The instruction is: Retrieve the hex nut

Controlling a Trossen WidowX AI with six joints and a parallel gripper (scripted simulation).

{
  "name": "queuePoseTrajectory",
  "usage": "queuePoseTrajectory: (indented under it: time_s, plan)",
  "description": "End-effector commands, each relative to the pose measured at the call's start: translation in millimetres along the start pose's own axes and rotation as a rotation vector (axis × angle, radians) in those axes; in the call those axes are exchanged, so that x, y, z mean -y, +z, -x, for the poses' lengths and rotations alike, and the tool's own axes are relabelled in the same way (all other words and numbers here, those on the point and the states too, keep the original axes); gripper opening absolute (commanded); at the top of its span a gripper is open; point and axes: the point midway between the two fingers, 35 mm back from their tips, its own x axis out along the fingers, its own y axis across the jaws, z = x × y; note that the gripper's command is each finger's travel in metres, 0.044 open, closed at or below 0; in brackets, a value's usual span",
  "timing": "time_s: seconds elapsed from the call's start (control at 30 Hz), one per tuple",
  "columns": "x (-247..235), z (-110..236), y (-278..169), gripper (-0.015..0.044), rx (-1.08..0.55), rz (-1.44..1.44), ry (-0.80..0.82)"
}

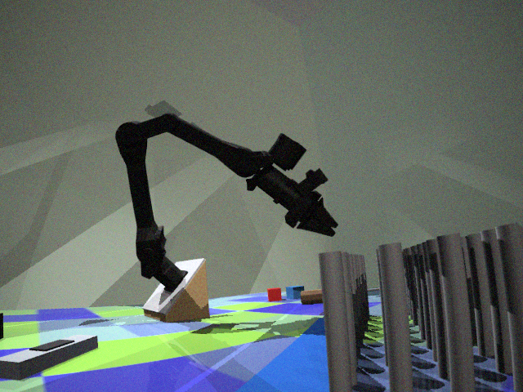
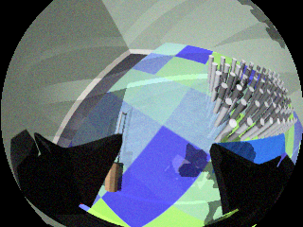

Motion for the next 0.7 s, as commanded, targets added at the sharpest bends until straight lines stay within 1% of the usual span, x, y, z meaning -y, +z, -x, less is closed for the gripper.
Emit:
queuePoseTrajectory:
  time_s: [0.0, 0.1, 0.3, 0.37, 0.57, 0.6, 0.67]
  plan:
    - [-60.4, -7.8, -22.9, 0.0440, -0.133, 0.083, -0.006]
    - [-101.1, -9.3, -45.1, 0.0440, -0.220, 0.143, -0.042]
    - [-156.7, -6.8, -92.5, 0.0440, -0.340, 0.210, -0.164]
    - [-162.9, -6.0, -99.6, 0.0440, -0.352, 0.214, -0.187]
    - [-162.9, -6.0, -99.6, 0.0440, -0.352, 0.214, -0.187]
    - [-162.7, -7.9, -101.3, 0.0440, -0.352, 0.214, -0.187]
    - [-161.1, -22.1, -115.4, 0.0440, -0.352, 0.215, -0.187]
